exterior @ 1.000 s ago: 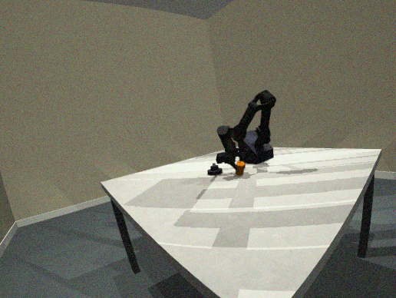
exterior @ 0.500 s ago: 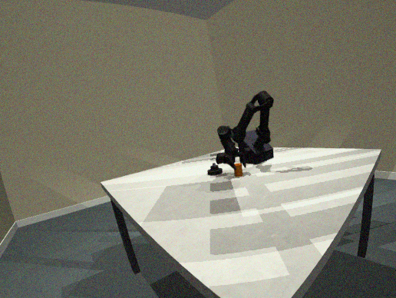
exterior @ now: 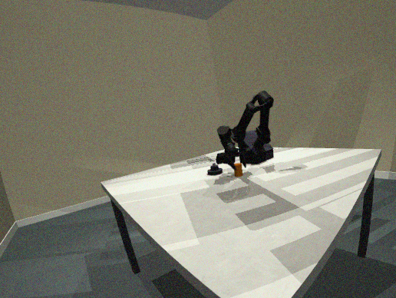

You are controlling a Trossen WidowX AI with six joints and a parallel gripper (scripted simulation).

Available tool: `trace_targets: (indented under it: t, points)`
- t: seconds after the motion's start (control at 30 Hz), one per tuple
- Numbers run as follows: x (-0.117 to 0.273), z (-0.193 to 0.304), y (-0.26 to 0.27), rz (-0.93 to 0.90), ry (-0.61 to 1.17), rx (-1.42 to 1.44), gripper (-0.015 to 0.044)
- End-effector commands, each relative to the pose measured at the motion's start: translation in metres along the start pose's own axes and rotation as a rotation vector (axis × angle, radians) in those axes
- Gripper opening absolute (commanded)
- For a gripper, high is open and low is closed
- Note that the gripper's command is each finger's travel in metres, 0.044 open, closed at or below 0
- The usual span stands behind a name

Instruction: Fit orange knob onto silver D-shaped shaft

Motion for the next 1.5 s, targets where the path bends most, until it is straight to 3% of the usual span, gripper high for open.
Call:
trace_targets:
  t: [0.0,0.07,0.3,0.93,1.47]
  points:
    - [0.000,0.000,0.000,-0.001,0.000,0.003,0.0260]
    - [0.000,0.000,0.000,-0.001,0.000,0.003,0.0260]
    - [0.000,0.000,0.000,-0.001,0.000,0.003,0.0440]
    - [0.019,-0.016,0.018,-0.057,-0.063,-0.036,0.0440]
    - [0.042,0.016,0.012,-0.057,-0.071,-0.028,0.0440]
Point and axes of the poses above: the point midway between the two fingers, 35 mm back from their tips, its own x axis back along the fingers, its own y axis across the jaws, z = x × y, the point moved 3 cm from there along x, back along the fingers, and after that the axes turned 2 degrees about x, right-handed, at the moved point
